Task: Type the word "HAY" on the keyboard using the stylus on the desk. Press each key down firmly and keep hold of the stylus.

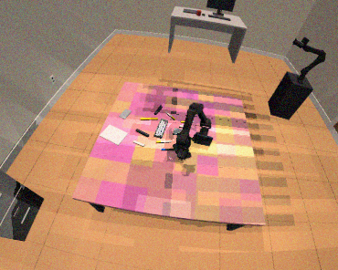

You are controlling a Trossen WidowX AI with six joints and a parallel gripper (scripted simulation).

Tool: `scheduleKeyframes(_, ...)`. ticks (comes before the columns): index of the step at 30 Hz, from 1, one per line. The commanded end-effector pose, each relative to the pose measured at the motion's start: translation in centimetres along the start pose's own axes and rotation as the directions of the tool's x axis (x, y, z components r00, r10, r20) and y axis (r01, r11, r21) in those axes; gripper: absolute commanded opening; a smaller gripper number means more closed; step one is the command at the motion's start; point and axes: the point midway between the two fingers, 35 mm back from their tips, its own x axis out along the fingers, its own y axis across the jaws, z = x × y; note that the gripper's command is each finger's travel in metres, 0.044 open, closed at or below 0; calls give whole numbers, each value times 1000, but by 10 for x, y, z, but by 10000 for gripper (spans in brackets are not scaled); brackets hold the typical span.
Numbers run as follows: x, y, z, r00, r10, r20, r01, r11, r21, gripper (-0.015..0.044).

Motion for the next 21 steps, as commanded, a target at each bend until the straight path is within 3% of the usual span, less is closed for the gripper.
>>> scheduleKeyframes(1,-1,-9,-7,991,-44,125,-64,666,744,150)
scheduleKeyframes(14,-6,-12,-9,977,-61,203,-196,107,975,150)
scheduleKeyframes(21,-6,-12,-8,977,-61,204,-197,99,975,150)
